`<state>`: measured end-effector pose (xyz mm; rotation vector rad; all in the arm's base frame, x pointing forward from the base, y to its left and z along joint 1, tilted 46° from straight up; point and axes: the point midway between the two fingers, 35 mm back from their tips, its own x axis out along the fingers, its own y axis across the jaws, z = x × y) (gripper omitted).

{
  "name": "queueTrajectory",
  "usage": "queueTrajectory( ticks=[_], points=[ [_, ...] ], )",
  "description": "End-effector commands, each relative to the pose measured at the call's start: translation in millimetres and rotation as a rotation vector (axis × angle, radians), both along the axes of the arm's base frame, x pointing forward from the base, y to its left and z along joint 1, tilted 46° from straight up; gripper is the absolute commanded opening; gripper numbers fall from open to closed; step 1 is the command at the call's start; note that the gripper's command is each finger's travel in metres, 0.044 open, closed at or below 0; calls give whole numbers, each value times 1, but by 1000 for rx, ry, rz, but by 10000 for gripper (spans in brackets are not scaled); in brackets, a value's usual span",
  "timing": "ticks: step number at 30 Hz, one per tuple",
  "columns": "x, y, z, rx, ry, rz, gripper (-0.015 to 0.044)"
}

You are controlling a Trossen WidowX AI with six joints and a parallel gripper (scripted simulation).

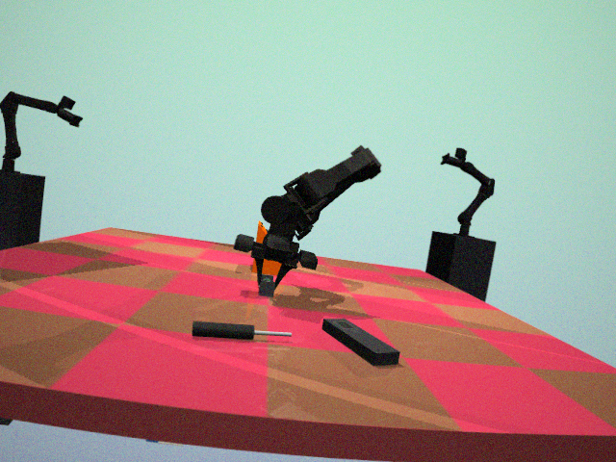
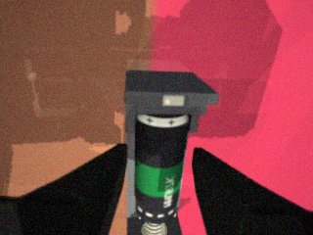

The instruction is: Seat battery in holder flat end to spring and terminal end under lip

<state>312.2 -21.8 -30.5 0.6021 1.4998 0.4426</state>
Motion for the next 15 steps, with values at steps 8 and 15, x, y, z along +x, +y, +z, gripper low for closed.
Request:
queueTrajectory(
  ticks=[8, 15],
  points=[
    [-2, -10, 10, -1, -2, 3, 176],
    [-6, -43, 40, -3, 1, -1, 334]
  ],
)
